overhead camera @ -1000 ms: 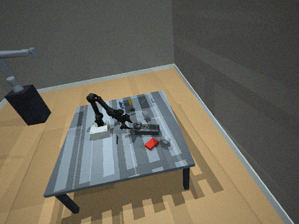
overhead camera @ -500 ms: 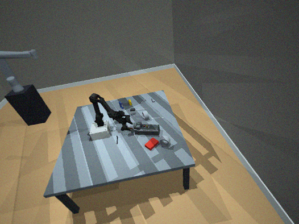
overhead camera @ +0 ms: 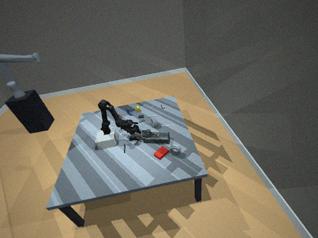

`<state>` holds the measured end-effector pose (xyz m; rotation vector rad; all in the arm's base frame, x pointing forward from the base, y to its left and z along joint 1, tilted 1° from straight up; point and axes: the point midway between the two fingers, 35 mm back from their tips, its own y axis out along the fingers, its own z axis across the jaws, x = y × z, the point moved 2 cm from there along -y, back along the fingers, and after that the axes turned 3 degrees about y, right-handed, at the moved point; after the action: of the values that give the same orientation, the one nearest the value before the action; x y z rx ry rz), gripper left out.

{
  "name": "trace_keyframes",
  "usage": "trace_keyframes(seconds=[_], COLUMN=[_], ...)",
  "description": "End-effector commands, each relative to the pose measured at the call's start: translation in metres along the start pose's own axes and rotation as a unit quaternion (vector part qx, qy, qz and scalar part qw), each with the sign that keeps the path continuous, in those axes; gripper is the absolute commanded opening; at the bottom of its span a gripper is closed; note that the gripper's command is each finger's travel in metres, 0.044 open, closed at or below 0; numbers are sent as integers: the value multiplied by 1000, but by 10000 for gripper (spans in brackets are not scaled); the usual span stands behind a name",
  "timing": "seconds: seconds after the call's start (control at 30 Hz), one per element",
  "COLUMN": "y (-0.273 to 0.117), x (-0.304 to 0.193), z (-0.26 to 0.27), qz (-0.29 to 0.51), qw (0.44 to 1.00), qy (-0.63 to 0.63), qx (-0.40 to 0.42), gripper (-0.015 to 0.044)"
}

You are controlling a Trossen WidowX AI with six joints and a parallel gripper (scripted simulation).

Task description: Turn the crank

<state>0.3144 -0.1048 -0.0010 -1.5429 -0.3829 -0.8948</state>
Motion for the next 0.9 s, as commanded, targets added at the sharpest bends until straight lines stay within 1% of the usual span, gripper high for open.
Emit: trace_keyframes(seconds=[0.0, 0.23, 0.77, 0.8, 0.87], y=[5, 9, 9, 9, 9], x=[-7, -13, -13, -13, -13], z=[0, -1, -1, -1, -1], qz=[0, 1, 1, 1, 1], qw=[1000, 1000, 1000, 1000, 1000], qy=[2, 2, 2, 2, 2], qx=[-1, -1, -1, -1, -1], gripper=[440, 440, 20, 0, 0])
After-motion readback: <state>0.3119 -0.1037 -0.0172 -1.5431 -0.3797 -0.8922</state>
